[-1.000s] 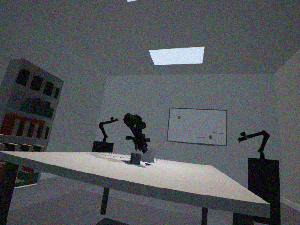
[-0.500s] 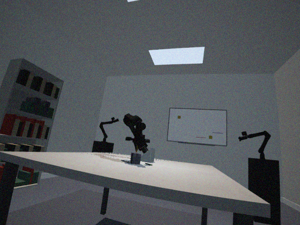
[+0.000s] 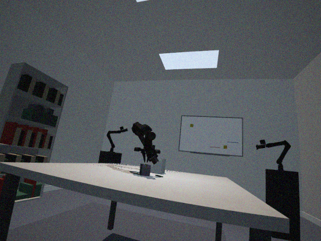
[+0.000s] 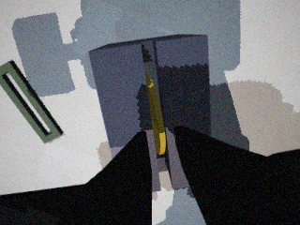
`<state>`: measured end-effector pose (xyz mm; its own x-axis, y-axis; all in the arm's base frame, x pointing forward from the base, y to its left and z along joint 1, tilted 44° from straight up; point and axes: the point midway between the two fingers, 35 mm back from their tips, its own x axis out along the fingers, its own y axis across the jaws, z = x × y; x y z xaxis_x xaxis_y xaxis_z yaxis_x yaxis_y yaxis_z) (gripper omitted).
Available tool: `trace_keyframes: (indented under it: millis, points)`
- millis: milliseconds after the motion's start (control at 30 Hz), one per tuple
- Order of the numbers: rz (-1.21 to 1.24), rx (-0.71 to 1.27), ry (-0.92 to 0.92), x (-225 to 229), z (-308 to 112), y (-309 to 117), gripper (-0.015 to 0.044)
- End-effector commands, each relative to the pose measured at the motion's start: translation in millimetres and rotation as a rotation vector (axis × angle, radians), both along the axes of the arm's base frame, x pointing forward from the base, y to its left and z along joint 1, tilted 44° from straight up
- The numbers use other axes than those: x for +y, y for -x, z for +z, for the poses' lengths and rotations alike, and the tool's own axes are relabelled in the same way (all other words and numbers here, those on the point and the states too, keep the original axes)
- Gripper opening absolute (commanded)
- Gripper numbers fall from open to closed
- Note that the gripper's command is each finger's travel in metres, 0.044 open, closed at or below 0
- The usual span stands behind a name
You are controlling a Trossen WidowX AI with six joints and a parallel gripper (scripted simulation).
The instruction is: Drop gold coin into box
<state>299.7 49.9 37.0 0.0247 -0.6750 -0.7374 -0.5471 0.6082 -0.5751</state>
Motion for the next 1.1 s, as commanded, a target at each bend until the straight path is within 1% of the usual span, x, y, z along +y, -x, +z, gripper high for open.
trace_keyframes:
  millis: [0,300,600,667,767,1067]
  points:
    - [0.001,-0.001,0.001,0.2,0.2,-0.2,0.0157]
    - [0.001,-0.001,0.001,0.2,0.2,-0.2,0.0161]
    - [0.001,0.001,0.001,14.0,14.9,0.7,0.0397]
    - [0.002,0.003,0.003,26.7,29.5,2.3,0.044]
    - [0.003,0.005,0.008,40.4,46.6,5.6,0.044]
    - [0.003,0.005,0.008,40.4,46.6,5.6,0.044]
